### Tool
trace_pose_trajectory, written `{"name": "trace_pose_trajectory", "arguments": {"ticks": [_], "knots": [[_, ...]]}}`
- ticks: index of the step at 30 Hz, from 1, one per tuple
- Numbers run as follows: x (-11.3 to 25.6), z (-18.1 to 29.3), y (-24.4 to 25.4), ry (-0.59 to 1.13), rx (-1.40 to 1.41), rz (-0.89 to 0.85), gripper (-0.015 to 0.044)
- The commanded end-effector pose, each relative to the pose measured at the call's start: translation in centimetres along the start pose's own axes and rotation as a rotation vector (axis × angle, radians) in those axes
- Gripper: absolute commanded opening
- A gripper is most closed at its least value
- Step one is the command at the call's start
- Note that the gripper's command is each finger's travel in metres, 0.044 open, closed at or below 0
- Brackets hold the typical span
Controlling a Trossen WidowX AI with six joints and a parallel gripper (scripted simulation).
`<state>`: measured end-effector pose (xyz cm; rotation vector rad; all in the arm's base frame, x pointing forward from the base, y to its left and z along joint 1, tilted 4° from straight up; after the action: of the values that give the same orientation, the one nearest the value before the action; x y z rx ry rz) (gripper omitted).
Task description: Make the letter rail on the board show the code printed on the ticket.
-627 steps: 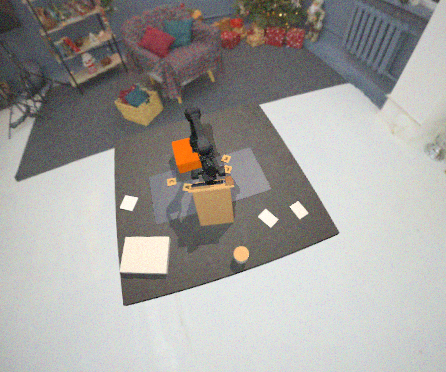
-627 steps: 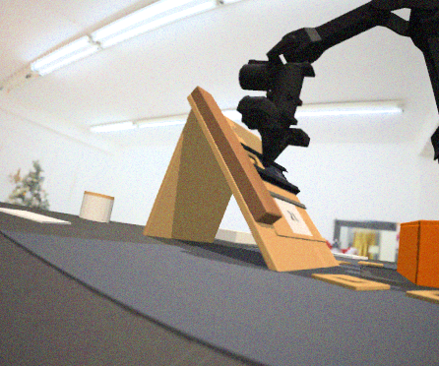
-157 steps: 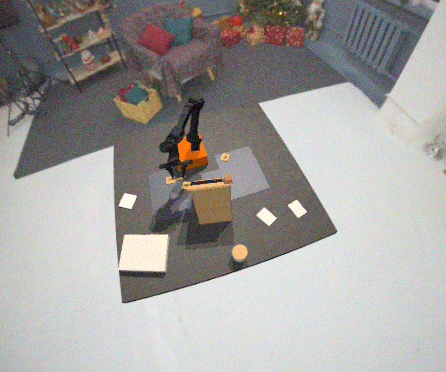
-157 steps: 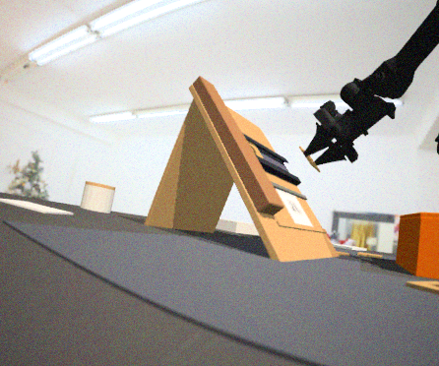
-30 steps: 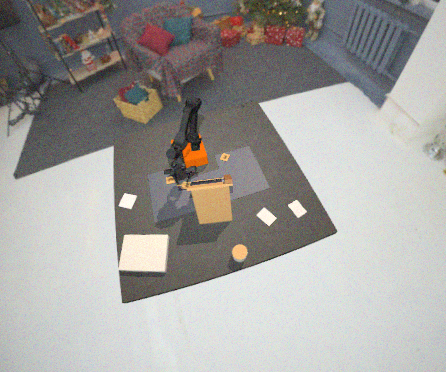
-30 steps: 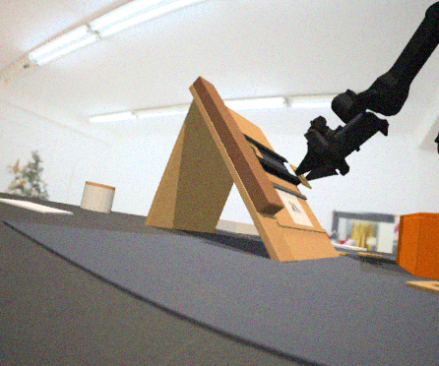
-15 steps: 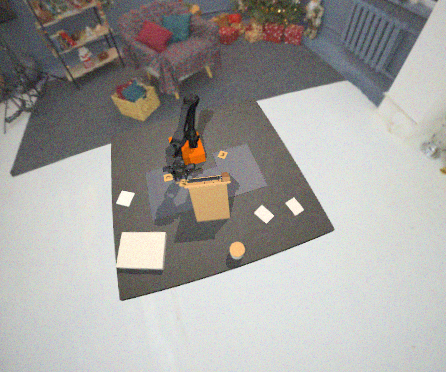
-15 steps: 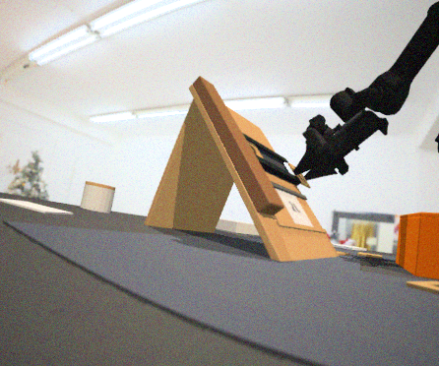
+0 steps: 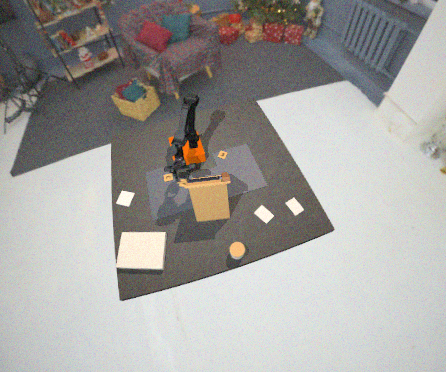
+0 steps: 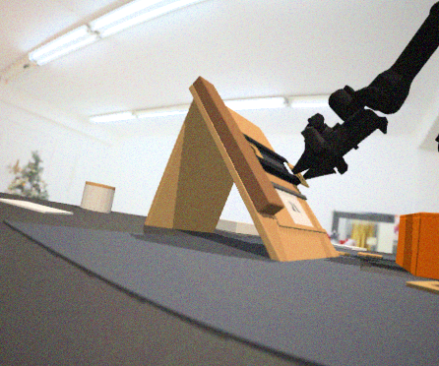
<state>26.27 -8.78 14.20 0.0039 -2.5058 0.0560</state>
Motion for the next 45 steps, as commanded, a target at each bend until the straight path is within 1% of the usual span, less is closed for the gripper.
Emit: {"name": "trace_pose_trajectory", "arguments": {"ticks": [1,45], "knots": [[0.0,-0.1,0.2,-0.004,-0.002,0.003,0.0000],[0.0,-0.4,2.4,-0.004,-0.004,0.002,0.0000]]}}
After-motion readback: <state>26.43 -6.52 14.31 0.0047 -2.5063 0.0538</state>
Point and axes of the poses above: the point midway between the two fingers, 35 mm back from their tips, its own x axis back along the fingers, its own y axis across the jaws, z = x × y, the point moved 6 cm from there along x, back along the fingers, and after that the axes turned 7 degrees about x, right-handed, at the moved point
